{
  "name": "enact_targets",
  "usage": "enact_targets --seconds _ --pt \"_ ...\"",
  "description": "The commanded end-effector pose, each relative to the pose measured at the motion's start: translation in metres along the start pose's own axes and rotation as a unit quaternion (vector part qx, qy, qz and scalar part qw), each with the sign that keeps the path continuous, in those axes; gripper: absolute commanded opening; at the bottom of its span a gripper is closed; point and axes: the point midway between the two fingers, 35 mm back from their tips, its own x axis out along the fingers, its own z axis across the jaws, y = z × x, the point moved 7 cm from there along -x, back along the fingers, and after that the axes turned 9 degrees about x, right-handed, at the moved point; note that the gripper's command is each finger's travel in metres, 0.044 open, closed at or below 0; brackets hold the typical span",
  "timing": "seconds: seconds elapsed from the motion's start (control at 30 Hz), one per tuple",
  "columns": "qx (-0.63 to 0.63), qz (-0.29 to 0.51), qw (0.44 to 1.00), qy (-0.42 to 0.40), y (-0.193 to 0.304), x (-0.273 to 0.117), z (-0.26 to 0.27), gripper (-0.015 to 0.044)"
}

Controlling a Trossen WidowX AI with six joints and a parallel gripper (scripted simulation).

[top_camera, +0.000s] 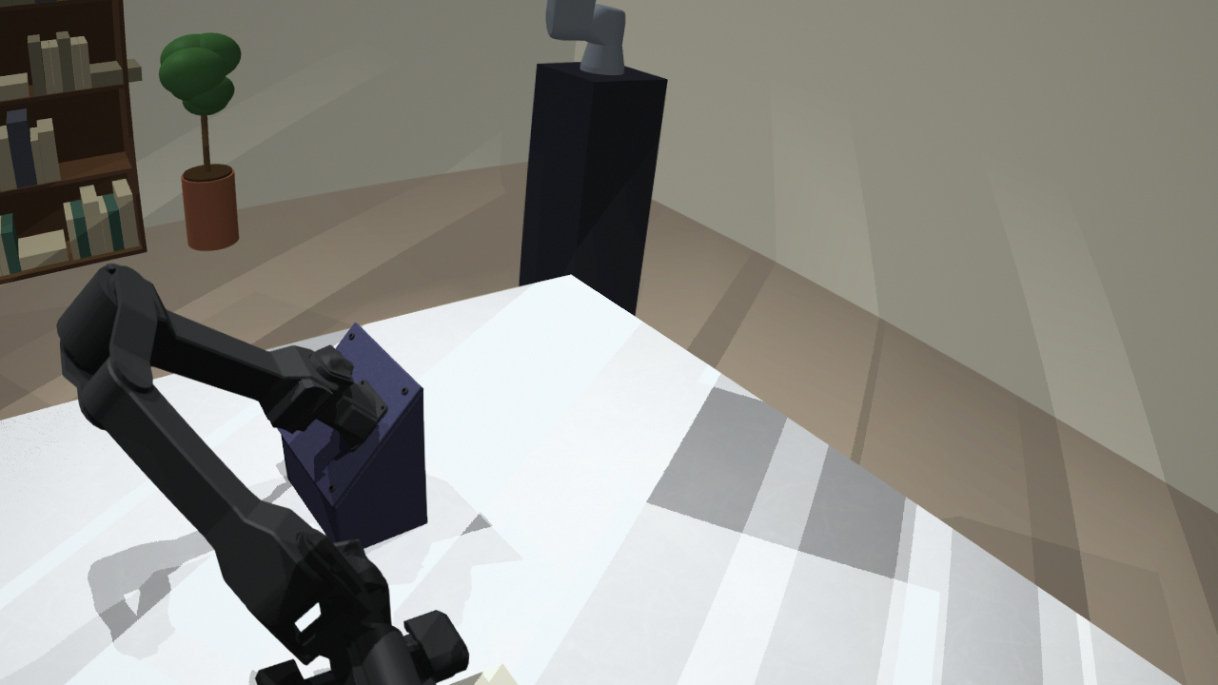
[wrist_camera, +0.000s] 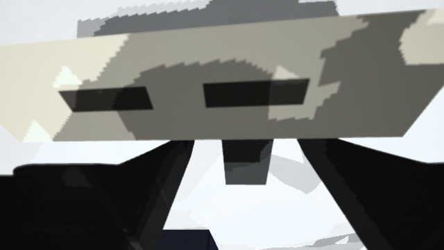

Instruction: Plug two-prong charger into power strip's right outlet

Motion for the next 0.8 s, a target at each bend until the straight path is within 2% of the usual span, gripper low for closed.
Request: enact_targets --seconds 0.0,0.77 --pt "-0.002 -0.001 1.0 -0.001 0.0024 0.0004 0.0003 0.044" --pt "0.002 -0.007 1.0 -0.001 0.0098 0.0012 -0.0006 0.044"
